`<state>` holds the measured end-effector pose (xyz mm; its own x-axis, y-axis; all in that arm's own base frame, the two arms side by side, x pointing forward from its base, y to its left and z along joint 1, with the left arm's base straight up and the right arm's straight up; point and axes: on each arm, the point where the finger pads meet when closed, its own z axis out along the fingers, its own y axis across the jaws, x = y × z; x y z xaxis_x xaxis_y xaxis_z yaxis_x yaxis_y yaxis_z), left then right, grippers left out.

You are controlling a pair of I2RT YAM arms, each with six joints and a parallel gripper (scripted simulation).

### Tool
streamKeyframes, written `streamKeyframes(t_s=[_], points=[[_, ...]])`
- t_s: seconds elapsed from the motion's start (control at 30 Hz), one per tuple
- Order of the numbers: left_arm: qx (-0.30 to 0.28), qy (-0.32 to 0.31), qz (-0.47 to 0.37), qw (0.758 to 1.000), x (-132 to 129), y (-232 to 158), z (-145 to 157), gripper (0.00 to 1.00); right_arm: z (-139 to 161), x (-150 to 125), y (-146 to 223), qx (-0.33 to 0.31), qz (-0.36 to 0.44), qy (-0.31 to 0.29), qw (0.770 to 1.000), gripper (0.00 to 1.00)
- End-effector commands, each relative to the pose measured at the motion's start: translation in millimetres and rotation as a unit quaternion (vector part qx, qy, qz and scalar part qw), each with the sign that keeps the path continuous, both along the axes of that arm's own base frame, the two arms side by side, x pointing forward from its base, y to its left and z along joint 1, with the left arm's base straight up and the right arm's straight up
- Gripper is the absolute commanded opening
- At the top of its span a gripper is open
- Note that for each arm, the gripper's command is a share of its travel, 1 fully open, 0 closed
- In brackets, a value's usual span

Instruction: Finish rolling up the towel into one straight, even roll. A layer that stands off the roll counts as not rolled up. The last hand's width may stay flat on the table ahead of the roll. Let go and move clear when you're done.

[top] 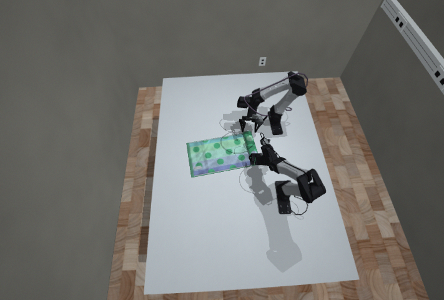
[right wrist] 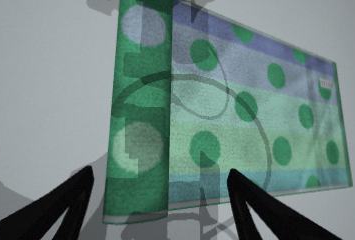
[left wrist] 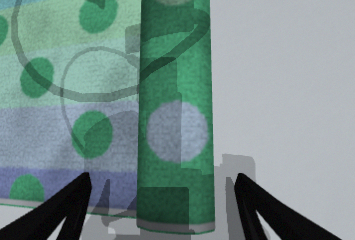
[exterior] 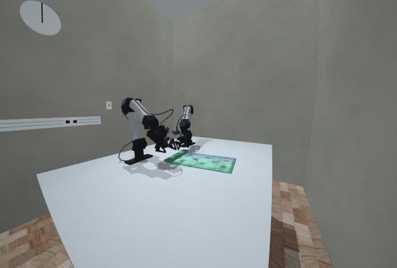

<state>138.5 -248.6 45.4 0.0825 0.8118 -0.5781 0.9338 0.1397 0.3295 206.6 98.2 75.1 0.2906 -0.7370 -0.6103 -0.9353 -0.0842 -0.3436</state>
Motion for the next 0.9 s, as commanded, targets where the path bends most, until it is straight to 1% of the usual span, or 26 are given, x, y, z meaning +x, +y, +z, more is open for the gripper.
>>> streamKeyframes(t_s=[0.0, 0.23, 0.4, 0.47, 0.53, 0.87], points=[[-0.017, -0.009, 0.004, 1.0, 3.1, -5.8, 0.3, 0.98, 0.2, -0.1, -0.3, -0.004, 0.005, 0.0, 1.0, 0.98], [-0.017, -0.009, 0.004, 1.0, 3.1, -5.8, -15.2, 0.98, 0.2, -0.1, -0.3, -0.004, 0.005, 0.0, 1.0, 0.98], [-0.017, -0.009, 0.004, 1.0, 3.5, -7.2, -18.5, 0.98, 0.2, -0.1, -0.3, -0.004, 0.005, 0.0, 1.0, 0.98], [-0.017, -0.009, 0.004, 1.0, 3.5, -7.2, -19.0, 0.89, 0.2, -0.1, -0.3, -0.004, 0.005, 0.0, 1.0, 0.98], [-0.017, -0.009, 0.004, 1.0, 3.5, -7.2, -19.0, 0.89, 0.2, -0.1, -0.3, -0.004, 0.005, 0.0, 1.0, 0.98], [-0.017, -0.009, 0.004, 1.0, 3.5, -7.2, -25.8, 0.47, 0.2, -0.1, -0.3, -0.004, 0.005, 0.0, 1.0, 0.98]])
